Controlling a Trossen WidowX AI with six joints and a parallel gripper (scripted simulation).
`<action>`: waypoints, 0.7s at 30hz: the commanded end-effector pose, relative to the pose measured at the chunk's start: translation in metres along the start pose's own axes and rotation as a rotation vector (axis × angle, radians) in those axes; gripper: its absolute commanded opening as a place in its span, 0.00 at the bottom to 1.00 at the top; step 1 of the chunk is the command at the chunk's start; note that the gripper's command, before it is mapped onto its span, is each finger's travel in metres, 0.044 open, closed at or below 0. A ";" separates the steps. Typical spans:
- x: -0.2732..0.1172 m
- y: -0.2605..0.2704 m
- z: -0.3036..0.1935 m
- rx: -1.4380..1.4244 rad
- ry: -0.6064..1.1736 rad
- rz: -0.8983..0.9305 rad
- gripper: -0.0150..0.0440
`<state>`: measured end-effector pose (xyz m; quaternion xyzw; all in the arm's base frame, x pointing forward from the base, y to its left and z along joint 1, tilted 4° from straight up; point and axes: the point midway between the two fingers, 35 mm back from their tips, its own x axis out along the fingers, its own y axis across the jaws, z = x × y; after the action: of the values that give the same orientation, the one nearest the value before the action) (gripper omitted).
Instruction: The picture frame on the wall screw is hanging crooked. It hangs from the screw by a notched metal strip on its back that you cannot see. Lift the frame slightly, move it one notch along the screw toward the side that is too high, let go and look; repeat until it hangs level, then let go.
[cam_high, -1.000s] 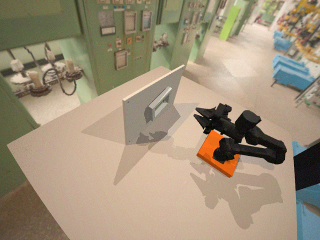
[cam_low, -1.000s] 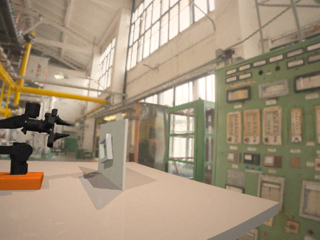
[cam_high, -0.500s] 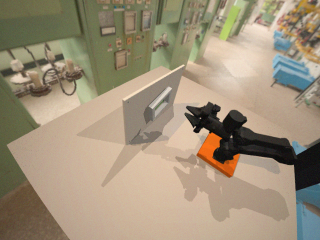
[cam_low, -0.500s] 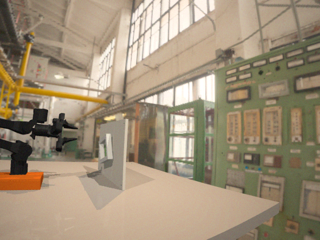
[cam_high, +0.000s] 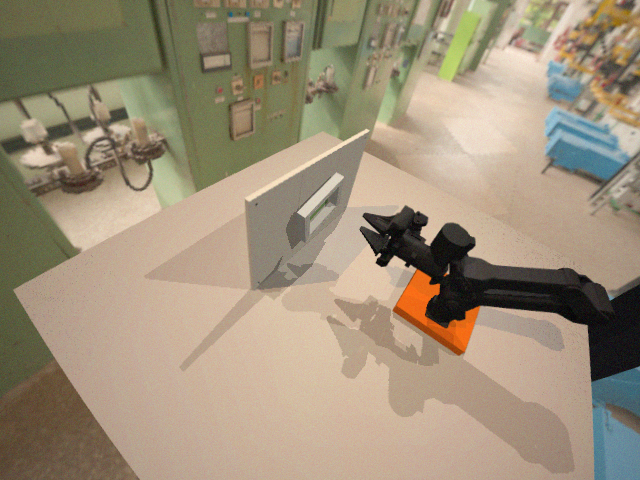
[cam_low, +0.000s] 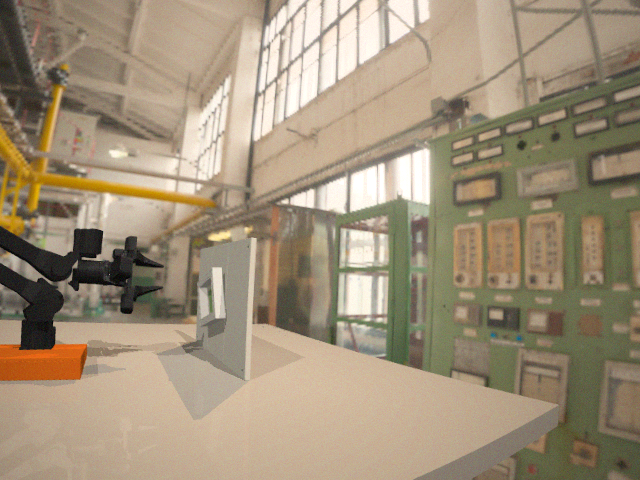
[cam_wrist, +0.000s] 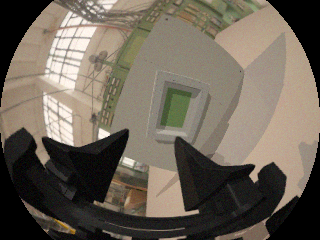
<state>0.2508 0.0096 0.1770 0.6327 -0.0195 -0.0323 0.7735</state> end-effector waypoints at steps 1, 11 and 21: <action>0.000 0.001 0.000 0.006 -0.004 0.002 0.69; 0.014 0.006 0.000 0.006 -0.004 0.003 0.69; 0.067 0.006 0.000 0.006 -0.005 0.007 0.69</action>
<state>0.3048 0.0072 0.1845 0.6337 -0.0243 -0.0319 0.7725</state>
